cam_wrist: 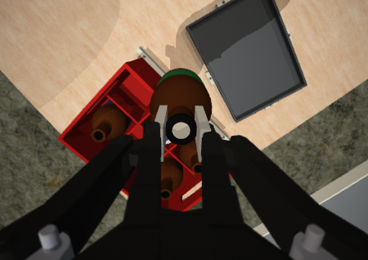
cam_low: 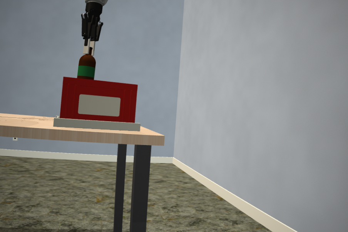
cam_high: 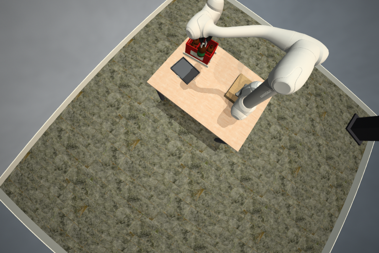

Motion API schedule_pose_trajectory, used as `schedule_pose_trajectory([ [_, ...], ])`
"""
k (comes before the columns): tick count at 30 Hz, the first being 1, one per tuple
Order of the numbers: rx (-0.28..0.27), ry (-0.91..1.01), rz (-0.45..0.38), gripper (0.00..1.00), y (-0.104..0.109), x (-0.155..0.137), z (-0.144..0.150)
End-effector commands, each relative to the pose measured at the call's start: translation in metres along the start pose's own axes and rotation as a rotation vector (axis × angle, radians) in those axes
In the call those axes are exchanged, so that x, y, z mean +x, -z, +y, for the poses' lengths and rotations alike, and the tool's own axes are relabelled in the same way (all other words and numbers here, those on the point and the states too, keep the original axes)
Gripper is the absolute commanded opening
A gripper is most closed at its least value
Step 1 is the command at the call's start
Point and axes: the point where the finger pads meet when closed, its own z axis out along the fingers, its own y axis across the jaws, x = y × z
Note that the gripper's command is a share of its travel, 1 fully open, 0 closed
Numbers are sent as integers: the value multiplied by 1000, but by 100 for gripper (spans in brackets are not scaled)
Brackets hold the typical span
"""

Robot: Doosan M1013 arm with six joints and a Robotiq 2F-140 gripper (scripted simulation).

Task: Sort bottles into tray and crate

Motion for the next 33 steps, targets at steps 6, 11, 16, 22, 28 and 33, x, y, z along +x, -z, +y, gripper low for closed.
schedule_pose_trajectory([
  [6,0,0,0,0,0,6,9],
  [11,0,0,0,0,0,13,17],
  [16,0,0,0,0,0,20,24],
  [22,0,0,0,0,0,26,30],
  [28,0,0,0,0,0,31,38],
  [33,0,0,0,0,0,36,47],
])
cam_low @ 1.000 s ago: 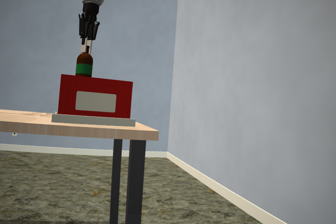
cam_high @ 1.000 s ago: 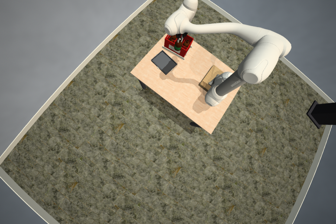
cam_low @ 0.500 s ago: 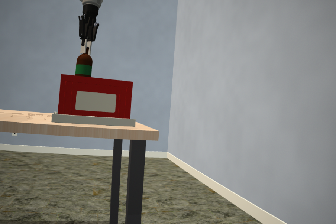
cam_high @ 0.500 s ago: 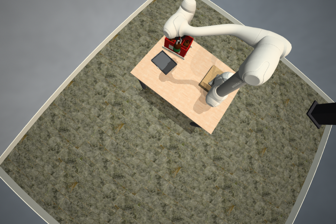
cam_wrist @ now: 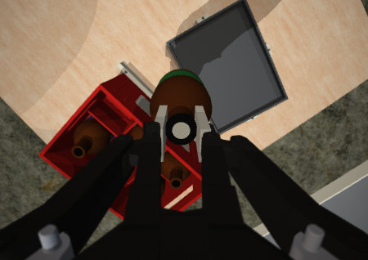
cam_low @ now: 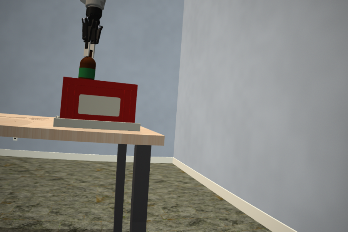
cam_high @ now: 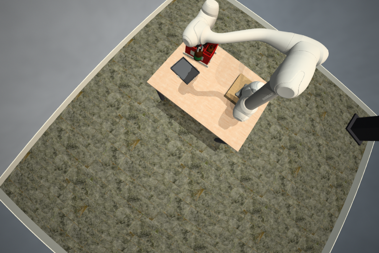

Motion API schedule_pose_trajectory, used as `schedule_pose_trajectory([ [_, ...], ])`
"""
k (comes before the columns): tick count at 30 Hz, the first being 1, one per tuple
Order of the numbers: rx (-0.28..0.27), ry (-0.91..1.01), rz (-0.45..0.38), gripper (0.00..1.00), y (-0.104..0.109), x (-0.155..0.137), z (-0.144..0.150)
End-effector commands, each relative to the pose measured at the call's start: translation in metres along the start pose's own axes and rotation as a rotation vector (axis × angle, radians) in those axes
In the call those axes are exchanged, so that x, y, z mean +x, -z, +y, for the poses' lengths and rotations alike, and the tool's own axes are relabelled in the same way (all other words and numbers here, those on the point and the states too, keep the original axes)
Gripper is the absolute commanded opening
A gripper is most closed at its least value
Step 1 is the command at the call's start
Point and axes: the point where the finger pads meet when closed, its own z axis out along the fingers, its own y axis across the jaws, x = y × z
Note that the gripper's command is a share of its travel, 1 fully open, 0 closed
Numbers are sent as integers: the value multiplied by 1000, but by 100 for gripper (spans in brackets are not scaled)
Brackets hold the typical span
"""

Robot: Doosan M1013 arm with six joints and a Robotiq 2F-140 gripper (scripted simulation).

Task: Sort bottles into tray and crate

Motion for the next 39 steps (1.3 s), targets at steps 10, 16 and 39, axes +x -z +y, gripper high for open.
schedule_pose_trajectory([
  [10,0,0,0,0,0,11,16],
  [16,0,0,0,0,0,19,25],
  [39,0,0,0,0,0,42,55],
])
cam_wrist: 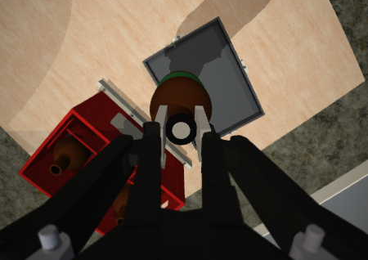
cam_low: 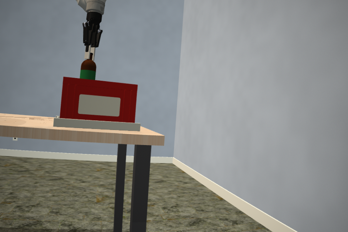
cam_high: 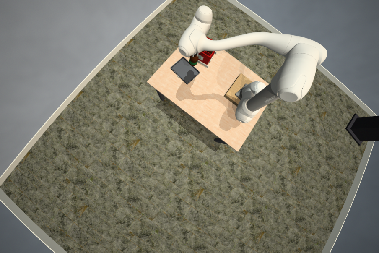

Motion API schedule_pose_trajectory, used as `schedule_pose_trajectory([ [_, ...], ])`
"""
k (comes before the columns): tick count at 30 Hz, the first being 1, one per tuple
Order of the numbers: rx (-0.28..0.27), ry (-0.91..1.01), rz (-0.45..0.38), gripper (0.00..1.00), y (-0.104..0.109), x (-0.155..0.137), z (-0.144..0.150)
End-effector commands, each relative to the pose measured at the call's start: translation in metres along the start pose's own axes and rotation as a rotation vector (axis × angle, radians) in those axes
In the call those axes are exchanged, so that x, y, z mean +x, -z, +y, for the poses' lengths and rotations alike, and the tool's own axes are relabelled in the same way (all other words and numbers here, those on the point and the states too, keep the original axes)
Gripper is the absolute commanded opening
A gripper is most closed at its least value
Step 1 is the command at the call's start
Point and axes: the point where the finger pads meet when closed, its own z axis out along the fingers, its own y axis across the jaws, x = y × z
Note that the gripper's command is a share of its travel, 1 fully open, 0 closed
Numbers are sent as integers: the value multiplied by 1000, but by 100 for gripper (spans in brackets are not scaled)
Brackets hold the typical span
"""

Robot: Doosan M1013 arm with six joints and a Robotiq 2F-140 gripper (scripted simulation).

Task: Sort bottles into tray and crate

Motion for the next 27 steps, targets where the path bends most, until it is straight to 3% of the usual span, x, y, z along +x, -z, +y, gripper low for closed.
schedule_pose_trajectory([
  [1,0,0,0,0,0,2,3],
  [27,0,0,0,0,0,23,29],
])
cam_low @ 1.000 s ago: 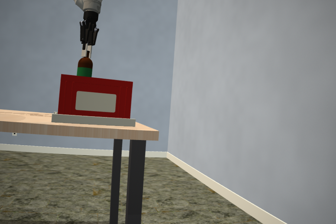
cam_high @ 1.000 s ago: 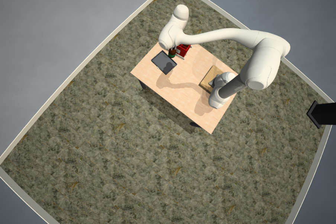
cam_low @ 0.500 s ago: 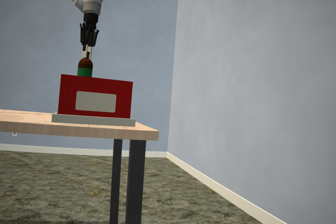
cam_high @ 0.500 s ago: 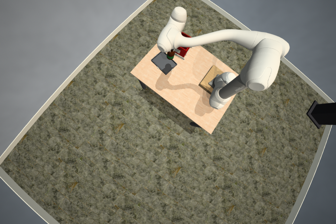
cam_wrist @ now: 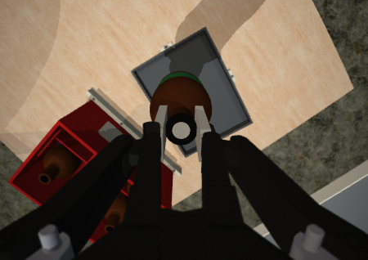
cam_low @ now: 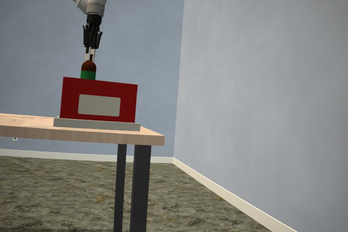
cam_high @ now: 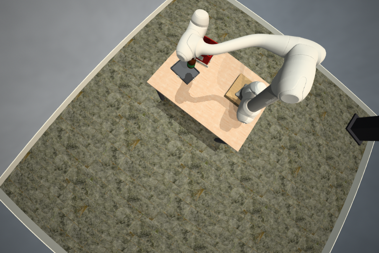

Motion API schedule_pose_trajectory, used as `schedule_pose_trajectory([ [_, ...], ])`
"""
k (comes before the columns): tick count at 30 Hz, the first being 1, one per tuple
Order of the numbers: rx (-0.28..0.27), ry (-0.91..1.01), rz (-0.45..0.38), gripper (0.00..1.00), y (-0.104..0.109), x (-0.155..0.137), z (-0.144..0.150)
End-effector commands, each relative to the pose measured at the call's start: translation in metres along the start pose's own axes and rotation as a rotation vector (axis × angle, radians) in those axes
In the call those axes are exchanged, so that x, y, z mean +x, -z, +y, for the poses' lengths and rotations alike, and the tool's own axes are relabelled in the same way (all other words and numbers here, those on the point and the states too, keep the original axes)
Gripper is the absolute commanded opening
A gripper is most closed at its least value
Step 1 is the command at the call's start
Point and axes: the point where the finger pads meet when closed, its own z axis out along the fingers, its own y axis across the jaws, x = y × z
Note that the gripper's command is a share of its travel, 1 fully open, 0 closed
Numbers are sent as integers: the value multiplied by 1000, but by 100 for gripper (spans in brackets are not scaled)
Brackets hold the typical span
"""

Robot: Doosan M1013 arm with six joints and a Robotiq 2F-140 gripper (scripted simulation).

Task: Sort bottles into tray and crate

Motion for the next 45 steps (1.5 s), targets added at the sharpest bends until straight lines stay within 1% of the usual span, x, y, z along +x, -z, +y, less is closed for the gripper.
schedule_pose_trajectory([
  [1,0,0,0,0,0,2,2],
  [8,0,0,0,0,0,4,5],
  [23,0,0,0,0,-30,3,6],
  [26,0,0,0,0,-30,3,5],
  [40,0,0,0,0,-58,4,6],
  [43,0,0,0,0,-58,4,5],
  [45,0,0,0,0,-62,4,5],
])
